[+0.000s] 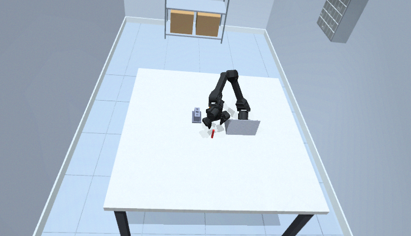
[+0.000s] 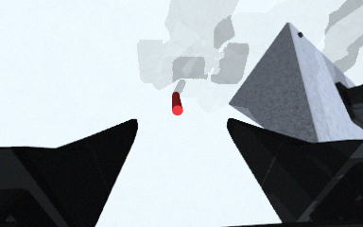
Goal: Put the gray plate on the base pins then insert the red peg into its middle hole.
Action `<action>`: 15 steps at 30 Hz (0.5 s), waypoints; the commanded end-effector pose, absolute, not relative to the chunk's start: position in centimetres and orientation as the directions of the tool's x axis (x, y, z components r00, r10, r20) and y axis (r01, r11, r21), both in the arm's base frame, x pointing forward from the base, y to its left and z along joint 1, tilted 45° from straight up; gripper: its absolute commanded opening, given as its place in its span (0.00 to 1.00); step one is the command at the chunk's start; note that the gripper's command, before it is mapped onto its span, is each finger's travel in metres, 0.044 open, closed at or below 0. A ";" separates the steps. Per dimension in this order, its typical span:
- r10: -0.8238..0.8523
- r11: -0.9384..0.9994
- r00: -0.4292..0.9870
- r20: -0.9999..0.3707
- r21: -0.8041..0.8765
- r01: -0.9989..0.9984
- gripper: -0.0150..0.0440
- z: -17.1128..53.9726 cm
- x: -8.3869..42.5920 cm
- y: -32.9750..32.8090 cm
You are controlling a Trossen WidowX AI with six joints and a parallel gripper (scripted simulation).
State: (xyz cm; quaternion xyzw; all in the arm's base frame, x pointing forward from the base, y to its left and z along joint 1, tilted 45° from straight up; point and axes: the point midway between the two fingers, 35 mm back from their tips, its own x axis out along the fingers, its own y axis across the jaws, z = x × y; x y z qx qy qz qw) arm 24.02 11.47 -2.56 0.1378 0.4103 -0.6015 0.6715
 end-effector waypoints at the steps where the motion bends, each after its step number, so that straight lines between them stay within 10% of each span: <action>1: -0.694 0.247 -0.048 -0.718 -0.301 0.921 1.00 -3.1 24.2 11.0; 15: -0.694 0.246 -0.048 -0.719 -0.299 0.922 1.00 -4.9 24.2 9.4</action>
